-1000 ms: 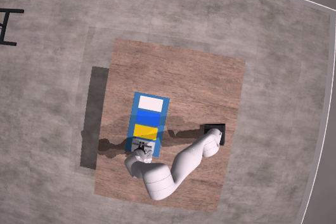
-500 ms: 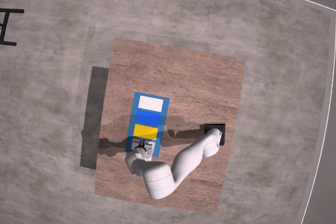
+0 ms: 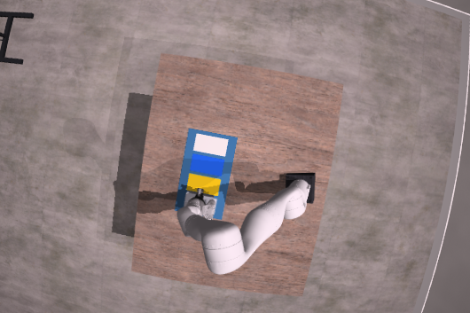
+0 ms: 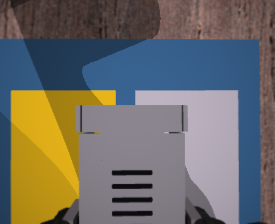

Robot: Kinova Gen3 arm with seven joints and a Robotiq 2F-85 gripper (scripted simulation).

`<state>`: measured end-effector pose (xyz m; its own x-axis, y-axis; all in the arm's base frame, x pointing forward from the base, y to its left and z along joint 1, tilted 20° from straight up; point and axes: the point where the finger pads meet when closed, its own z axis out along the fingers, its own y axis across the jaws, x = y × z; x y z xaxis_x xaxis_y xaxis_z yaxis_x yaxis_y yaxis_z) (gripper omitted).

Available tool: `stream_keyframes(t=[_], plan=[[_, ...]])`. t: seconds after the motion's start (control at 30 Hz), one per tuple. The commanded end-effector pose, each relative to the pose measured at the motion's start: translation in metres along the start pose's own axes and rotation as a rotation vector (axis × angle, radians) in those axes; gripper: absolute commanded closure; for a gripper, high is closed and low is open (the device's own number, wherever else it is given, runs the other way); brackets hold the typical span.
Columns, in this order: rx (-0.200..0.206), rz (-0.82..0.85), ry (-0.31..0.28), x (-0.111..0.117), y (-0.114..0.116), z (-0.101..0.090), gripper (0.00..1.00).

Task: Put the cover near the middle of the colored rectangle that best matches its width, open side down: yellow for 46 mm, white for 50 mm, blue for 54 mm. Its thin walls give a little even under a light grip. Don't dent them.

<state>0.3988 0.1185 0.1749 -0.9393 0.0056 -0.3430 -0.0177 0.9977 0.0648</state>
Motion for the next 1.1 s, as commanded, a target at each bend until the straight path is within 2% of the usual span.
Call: stream_keyframes(t=[0.0, 0.4, 0.47, 0.97, 1.07], plan=[[-0.001, 0.0, -0.001, 0.0, -0.007, 0.0, 1.0], [-0.001, 0.0, -0.001, 0.0, -0.044, 0.003, 1.0], [-0.001, 0.0, -0.001, 0.0, -0.044, 0.003, 1.0], [-0.001, 0.0, -0.001, 0.0, -0.094, 0.006, 1.0], [-0.001, 0.0, -0.001, 0.0, -0.098, 0.006, 1.0]])
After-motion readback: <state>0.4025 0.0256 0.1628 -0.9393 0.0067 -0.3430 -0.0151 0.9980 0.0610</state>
